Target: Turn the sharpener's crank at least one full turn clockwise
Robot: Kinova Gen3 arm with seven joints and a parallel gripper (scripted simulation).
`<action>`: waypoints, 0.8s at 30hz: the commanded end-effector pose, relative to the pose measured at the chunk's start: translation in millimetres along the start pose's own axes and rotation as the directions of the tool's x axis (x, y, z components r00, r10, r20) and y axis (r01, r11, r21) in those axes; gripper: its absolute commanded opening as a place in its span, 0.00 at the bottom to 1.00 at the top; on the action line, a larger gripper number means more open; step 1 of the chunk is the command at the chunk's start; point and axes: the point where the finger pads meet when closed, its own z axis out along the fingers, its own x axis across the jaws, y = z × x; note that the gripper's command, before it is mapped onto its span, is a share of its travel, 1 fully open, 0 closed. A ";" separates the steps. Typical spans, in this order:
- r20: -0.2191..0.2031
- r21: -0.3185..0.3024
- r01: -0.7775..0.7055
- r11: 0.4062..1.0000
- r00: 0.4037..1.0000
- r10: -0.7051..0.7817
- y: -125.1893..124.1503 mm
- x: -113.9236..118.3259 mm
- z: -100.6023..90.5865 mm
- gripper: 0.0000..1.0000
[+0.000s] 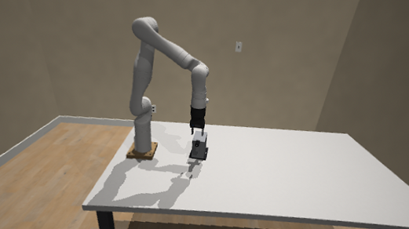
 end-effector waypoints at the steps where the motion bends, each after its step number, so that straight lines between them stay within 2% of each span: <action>1: -0.002 0.000 0.000 1.000 1.000 0.000 0.1 0.4 -0.4 0.97; 14: -0.001 0.000 0.000 1.000 1.000 0.000 0.0 0.4 3.9 0.97; 24: -0.001 0.000 0.000 1.000 1.000 0.000 0.0 0.5 15.3 0.97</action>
